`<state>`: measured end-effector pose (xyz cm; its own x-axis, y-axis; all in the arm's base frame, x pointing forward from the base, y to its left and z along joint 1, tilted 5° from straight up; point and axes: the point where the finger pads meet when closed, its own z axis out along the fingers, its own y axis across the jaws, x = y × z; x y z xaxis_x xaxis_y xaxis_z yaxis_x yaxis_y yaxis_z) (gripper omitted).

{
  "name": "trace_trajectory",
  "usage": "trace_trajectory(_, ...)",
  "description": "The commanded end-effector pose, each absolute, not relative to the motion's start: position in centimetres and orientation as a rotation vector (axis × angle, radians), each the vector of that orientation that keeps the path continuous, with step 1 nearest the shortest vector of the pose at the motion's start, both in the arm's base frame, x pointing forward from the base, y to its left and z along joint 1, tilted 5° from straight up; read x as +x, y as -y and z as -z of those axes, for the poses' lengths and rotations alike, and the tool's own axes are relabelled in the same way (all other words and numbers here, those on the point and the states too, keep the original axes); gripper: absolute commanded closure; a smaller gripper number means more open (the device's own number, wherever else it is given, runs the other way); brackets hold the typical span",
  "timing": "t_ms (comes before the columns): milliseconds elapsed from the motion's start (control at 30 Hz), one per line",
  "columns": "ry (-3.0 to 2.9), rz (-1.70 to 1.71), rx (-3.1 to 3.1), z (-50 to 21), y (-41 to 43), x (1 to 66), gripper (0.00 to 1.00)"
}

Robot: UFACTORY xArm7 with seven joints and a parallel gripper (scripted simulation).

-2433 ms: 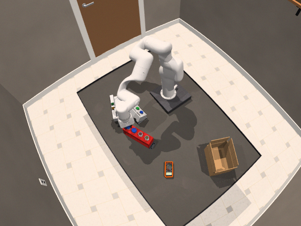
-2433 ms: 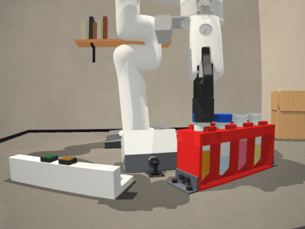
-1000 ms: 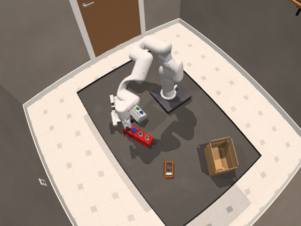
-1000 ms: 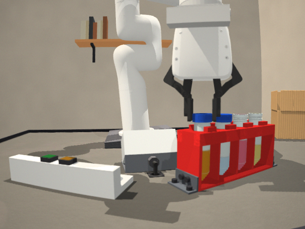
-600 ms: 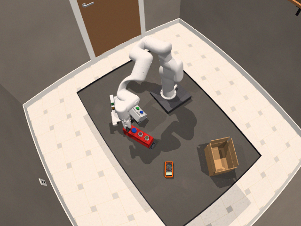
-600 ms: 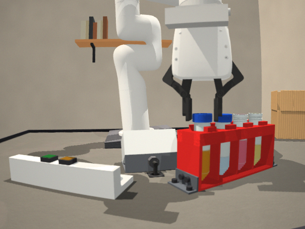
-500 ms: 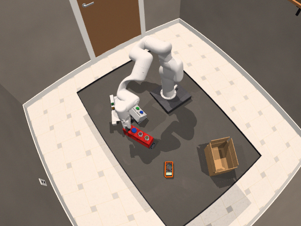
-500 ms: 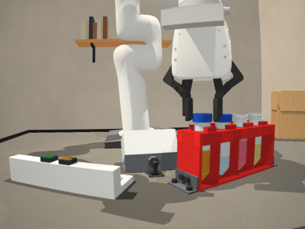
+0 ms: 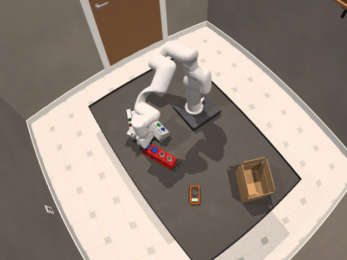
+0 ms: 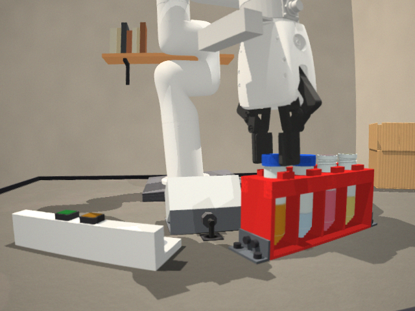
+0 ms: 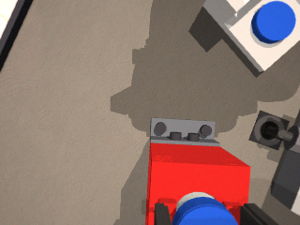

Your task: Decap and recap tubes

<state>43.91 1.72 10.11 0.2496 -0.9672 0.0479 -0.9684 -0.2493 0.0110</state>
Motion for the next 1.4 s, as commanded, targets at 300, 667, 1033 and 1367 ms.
trace_trajectory(300,2.245,-0.104,2.12,-10.3,-1.76,44.08,0.54)
trace_trajectory(667,2.245,-0.104,2.12,-10.3,-1.76,44.08,1.0)
trace_trajectory(1033,1.958,-0.093,2.377,-10.3,-1.77,44.08,1.0)
trace_trajectory(1367,1.612,-0.08,2.616,-10.3,-1.76,44.08,1.0)
